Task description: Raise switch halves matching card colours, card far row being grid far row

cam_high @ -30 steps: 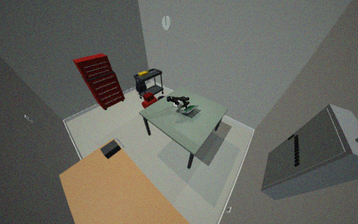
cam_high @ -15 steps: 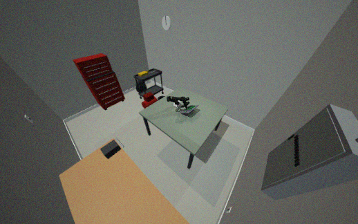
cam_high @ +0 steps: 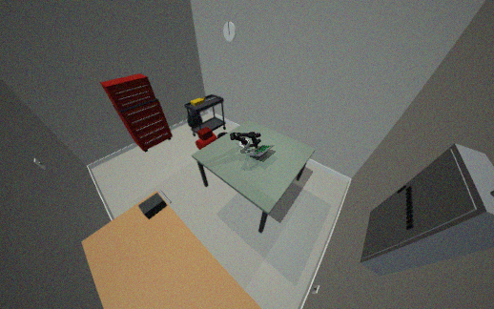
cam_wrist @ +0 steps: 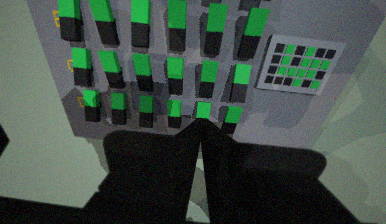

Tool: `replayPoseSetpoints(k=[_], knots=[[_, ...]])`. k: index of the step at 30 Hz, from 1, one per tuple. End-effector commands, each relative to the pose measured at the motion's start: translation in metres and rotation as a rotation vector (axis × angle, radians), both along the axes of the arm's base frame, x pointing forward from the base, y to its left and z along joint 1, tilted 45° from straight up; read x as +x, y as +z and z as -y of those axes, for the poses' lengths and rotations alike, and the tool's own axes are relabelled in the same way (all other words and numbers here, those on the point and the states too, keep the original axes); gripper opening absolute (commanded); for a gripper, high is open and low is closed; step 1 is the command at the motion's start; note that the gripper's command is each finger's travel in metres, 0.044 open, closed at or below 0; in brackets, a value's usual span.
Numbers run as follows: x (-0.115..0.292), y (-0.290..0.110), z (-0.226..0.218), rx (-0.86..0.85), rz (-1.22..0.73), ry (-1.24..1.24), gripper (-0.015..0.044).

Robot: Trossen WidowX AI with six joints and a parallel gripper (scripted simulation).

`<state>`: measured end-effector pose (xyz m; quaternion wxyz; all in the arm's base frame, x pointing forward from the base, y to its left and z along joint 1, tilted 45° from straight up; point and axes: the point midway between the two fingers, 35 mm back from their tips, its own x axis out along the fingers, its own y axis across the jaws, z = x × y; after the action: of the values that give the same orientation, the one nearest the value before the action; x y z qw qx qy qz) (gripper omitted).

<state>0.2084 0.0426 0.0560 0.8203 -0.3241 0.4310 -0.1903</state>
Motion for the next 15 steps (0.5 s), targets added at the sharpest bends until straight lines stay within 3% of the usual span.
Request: replayPoseSetpoints(k=[1,8,15], knots=[[-0.017,0.018,-0.021,0.005,0.014,0.015,0.0000],[-0.024,0.028,-0.028,-0.001,0.023,0.019,0.0000],[0.013,0.022,-0.081,0.001,0.025,0.019,0.0000]])
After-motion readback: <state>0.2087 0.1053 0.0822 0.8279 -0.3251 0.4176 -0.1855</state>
